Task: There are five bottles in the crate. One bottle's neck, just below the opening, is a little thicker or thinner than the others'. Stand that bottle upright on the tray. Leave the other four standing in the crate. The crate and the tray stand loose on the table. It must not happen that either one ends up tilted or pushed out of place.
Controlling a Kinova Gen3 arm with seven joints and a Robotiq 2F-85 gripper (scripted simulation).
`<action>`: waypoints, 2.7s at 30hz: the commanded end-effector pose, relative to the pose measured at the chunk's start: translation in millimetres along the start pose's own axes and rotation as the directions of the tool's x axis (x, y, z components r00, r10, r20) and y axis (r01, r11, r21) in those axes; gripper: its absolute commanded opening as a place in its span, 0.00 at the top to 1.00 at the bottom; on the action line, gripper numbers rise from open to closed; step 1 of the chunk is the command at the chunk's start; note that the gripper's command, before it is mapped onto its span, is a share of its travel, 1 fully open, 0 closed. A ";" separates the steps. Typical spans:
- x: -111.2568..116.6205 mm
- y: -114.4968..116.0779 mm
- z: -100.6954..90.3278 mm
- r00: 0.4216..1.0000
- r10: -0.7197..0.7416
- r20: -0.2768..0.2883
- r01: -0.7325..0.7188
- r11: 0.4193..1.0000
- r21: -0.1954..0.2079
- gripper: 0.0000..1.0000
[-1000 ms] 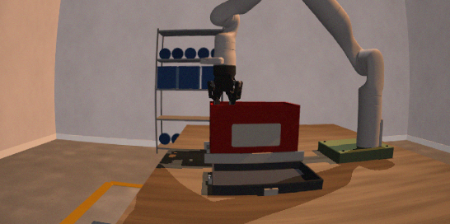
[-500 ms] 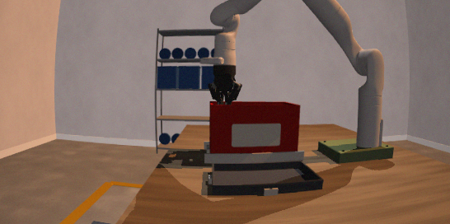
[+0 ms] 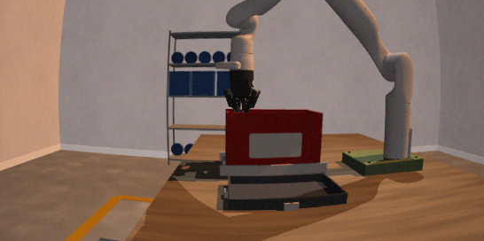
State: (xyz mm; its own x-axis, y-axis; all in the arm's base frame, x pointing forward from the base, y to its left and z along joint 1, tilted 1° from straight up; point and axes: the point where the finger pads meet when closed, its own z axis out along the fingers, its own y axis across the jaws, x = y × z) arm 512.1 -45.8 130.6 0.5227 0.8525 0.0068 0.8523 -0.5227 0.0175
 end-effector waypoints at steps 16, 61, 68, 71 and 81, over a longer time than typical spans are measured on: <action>0.2 0.3 -0.4 1.000 0.000 -0.001 0.000 1.000 -0.001 1.00; 0.2 0.3 -0.4 1.000 0.000 -0.001 0.000 1.000 -0.001 0.36; 0.2 0.3 -0.4 1.000 0.000 -0.001 0.000 1.000 -0.001 0.36; 0.2 0.3 -0.4 1.000 0.000 -0.001 0.000 1.000 -0.001 0.36; 0.2 0.3 -4.3 1.000 0.000 -0.001 0.000 1.000 -0.001 0.36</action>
State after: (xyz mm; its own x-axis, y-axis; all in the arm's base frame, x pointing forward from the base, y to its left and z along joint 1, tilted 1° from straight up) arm 511.4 -46.0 131.9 0.5232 0.8522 0.0048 0.8520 -0.5232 0.0156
